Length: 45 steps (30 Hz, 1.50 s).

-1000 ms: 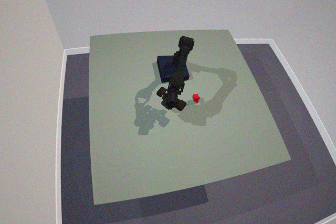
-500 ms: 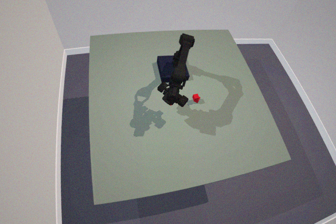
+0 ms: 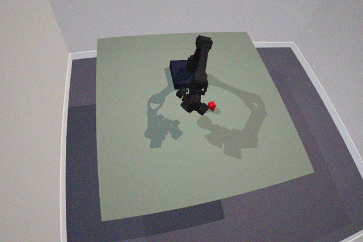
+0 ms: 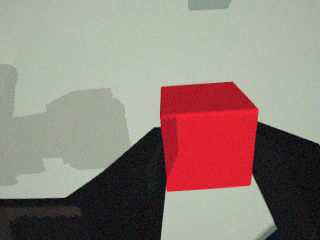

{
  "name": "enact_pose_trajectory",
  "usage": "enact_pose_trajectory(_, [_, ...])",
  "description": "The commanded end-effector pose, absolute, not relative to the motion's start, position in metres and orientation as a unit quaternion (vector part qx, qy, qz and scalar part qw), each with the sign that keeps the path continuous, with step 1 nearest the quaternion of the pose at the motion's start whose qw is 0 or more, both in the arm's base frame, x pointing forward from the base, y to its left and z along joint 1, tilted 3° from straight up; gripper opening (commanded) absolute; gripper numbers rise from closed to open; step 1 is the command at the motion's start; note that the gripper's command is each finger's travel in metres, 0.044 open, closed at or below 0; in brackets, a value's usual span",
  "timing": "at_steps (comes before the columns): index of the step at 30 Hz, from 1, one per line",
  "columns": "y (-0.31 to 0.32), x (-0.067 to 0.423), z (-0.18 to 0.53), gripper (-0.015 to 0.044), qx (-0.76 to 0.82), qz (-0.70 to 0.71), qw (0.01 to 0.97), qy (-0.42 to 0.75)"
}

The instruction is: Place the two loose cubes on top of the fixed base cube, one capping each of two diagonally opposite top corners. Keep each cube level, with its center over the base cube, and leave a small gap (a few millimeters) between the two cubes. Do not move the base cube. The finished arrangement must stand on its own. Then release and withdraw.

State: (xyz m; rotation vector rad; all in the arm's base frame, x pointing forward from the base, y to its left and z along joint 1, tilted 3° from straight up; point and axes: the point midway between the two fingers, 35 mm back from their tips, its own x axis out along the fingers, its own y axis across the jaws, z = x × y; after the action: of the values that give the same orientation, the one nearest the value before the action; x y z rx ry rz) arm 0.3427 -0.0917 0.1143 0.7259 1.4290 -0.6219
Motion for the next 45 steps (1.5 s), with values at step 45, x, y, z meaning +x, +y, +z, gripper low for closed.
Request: enact_pose_trajectory(45, [0.057,0.315,0.111,0.0105,0.449,-0.396,0.569,0.563])
